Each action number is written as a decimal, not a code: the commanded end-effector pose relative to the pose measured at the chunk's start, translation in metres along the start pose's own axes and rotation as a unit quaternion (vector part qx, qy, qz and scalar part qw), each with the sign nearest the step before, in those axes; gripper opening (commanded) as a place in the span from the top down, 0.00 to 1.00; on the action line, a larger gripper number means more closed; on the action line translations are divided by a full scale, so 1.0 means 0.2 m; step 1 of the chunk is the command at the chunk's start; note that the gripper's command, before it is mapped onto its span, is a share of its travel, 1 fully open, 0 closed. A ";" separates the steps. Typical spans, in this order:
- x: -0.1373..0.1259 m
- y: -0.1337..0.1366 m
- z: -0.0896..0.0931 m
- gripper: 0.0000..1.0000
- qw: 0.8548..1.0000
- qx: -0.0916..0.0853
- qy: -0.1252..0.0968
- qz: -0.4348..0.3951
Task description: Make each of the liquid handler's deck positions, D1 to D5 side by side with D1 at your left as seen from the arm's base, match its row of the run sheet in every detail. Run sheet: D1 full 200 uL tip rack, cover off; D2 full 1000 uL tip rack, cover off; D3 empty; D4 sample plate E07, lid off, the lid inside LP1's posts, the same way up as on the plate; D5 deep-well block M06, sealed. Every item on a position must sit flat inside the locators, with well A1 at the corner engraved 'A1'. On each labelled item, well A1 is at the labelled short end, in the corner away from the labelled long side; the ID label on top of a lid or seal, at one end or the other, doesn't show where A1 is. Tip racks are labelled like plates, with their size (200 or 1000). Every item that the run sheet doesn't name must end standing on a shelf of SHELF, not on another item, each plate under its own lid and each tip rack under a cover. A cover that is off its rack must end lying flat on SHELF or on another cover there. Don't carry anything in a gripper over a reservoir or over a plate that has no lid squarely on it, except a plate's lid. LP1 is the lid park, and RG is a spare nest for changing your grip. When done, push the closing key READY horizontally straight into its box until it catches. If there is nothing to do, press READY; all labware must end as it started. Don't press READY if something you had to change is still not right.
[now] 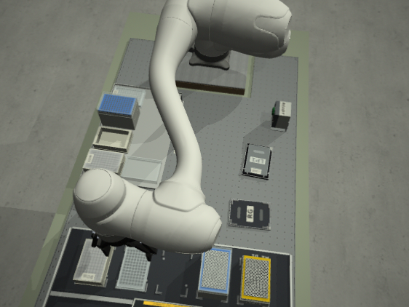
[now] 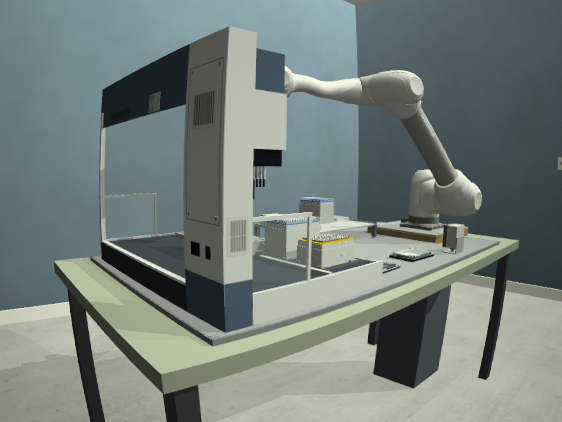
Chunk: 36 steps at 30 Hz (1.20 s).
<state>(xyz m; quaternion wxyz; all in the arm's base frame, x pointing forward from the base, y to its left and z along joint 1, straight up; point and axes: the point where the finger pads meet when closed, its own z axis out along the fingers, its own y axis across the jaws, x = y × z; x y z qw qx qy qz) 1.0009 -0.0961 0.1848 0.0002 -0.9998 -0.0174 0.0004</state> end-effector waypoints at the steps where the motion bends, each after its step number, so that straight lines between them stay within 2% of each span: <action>1: 0.00 0.00 -0.01 0.21 1.000 0.000 0.001 0.000; 3: 0.00 0.00 -0.01 0.21 1.000 0.000 0.001 0.000; 14: 0.00 -0.28 -0.01 0.21 1.000 0.000 0.001 0.000; 16: 0.00 -0.28 -0.01 0.21 1.000 0.000 0.001 0.000; 30: 0.00 -0.62 -0.01 0.21 1.000 0.000 0.001 0.000; 36: 0.00 -0.62 -0.01 0.21 1.000 0.000 0.001 0.000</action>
